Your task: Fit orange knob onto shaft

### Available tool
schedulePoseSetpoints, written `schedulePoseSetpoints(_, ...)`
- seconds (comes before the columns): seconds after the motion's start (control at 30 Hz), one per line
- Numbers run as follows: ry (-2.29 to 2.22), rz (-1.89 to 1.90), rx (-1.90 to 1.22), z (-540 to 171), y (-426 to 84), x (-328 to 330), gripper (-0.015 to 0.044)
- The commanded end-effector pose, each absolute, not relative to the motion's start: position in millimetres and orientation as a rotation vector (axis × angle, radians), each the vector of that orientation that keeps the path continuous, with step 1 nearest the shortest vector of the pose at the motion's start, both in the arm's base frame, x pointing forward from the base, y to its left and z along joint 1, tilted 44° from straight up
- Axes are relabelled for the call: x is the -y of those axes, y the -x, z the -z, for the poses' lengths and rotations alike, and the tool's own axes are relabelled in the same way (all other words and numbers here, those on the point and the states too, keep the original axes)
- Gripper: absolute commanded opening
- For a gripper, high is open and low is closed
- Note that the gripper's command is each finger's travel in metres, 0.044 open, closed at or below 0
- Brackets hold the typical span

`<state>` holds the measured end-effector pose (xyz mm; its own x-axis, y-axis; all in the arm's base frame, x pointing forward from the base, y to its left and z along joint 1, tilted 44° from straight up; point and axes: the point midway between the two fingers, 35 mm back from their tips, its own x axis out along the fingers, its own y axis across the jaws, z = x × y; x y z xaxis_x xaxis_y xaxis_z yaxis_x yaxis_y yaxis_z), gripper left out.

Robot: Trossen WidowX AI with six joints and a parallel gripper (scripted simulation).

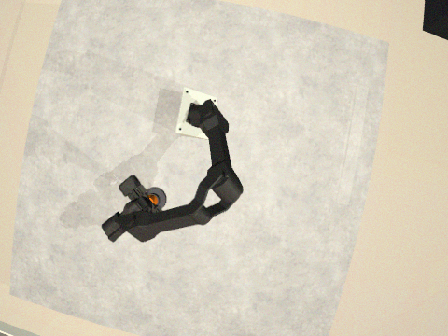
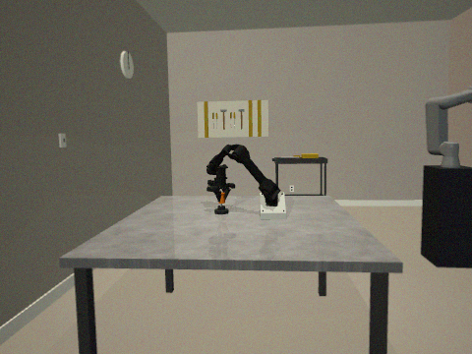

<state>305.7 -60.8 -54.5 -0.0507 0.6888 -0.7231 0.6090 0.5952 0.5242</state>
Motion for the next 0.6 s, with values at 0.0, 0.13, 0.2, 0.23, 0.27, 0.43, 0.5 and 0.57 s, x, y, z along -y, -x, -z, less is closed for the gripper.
schedulePoseSetpoints(0.0, -1.068, -0.092, -1.727, 55.6, -308.8, 62.4, 0.0000)
schedulePoseSetpoints(0.13, -1.068, -0.092, -1.727, 55.7, -310.9, 63.6, 0.0000)
schedulePoseSetpoints(0.2, -1.068, -0.092, -1.727, 55.0, -311.2, 64.1, 0.0000)
schedulePoseSetpoints(0.23, -1.068, -0.092, -1.727, 55.7, -311.2, 63.3, 0.0000)
schedulePoseSetpoints(0.27, -1.068, -0.092, -1.727, 57.0, -310.9, 61.8, 0.0000)
schedulePoseSetpoints(0.43, -1.068, -0.092, -1.727, 58.0, -311.2, 60.9, 0.0000)
schedulePoseSetpoints(0.5, -1.068, -0.092, -1.727, 57.9, -310.6, 60.8, 0.0000)
schedulePoseSetpoints(0.57, -1.068, -0.092, -1.727, 57.9, -310.6, 60.8, 0.0000)
